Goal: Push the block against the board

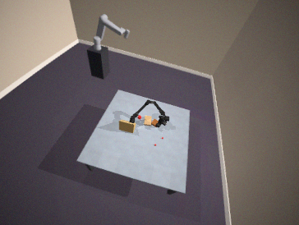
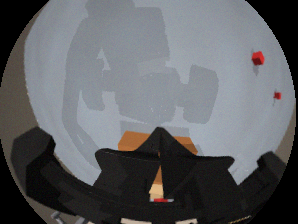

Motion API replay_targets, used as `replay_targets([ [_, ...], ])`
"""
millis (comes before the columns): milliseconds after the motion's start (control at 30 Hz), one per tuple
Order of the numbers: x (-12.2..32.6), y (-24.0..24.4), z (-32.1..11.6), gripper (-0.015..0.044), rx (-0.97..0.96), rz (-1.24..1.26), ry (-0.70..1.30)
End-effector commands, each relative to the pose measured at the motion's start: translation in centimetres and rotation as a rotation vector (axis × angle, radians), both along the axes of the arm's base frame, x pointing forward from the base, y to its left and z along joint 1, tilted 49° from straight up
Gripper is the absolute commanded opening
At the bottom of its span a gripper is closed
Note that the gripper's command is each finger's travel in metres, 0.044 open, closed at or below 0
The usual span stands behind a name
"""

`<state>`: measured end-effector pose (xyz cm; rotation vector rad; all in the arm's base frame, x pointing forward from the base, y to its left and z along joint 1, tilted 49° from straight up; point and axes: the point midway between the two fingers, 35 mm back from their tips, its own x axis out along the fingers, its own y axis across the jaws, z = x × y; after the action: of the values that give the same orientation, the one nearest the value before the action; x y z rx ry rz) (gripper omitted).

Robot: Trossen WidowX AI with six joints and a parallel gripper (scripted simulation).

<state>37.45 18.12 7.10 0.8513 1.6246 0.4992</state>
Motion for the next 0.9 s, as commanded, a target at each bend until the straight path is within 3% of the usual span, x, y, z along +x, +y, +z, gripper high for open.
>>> replay_targets([
  [0,-0.9,0.2,-0.1,0.0,-0.001,0.001,0.02],
  [867,1.7,0.1,-0.5,0.0,-0.001,0.001,0.018],
])
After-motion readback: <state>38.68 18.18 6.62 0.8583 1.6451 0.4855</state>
